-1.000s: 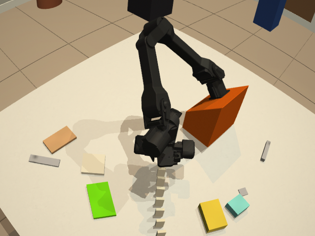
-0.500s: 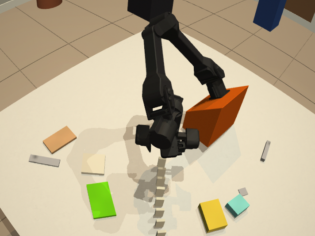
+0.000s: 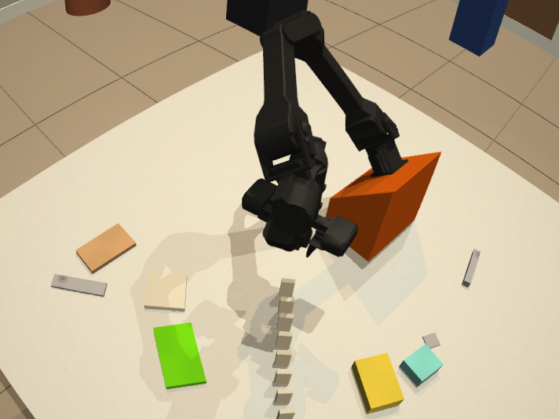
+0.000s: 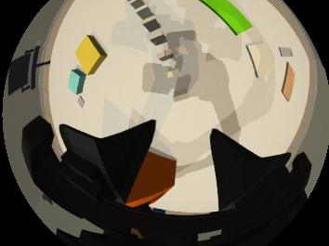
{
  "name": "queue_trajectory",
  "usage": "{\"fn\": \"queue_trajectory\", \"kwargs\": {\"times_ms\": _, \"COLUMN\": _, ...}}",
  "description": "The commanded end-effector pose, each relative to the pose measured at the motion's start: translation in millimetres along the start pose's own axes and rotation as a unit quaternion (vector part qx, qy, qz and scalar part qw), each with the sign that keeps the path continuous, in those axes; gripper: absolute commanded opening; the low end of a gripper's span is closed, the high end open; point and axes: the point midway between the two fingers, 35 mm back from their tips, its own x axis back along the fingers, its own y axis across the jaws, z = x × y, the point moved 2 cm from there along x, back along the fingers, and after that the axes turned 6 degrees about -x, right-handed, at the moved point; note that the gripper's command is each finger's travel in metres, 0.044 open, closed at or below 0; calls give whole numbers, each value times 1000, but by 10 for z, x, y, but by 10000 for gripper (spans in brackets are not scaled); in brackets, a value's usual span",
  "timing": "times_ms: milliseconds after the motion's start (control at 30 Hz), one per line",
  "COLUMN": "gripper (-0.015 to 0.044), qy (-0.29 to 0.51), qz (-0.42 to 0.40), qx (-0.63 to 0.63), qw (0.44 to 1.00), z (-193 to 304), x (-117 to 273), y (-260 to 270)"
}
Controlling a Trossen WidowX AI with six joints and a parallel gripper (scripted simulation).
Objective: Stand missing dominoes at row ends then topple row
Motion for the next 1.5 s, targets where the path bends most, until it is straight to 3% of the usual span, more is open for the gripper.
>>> {"fn": "queue_trajectory", "kwargs": {"times_ms": 0, "gripper": 177, "qy": -3, "qz": 3, "qx": -231, "qw": 973, "z": 111, "x": -180, "y": -94}}
{"fn": "queue_trajectory", "kwargs": {"times_ms": 167, "gripper": 46, "qy": -4, "qz": 5, "qx": -482, "qw": 876, "z": 249, "x": -389, "y": -176}}
{"fn": "queue_trajectory", "kwargs": {"times_ms": 233, "gripper": 0, "qy": -4, "qz": 5, "qx": -514, "qw": 858, "z": 269, "x": -417, "y": -187}}
{"fn": "queue_trajectory", "kwargs": {"times_ms": 1467, "gripper": 0, "qy": -4, "qz": 5, "qx": -514, "qw": 858, "z": 269, "x": -417, "y": -187}}
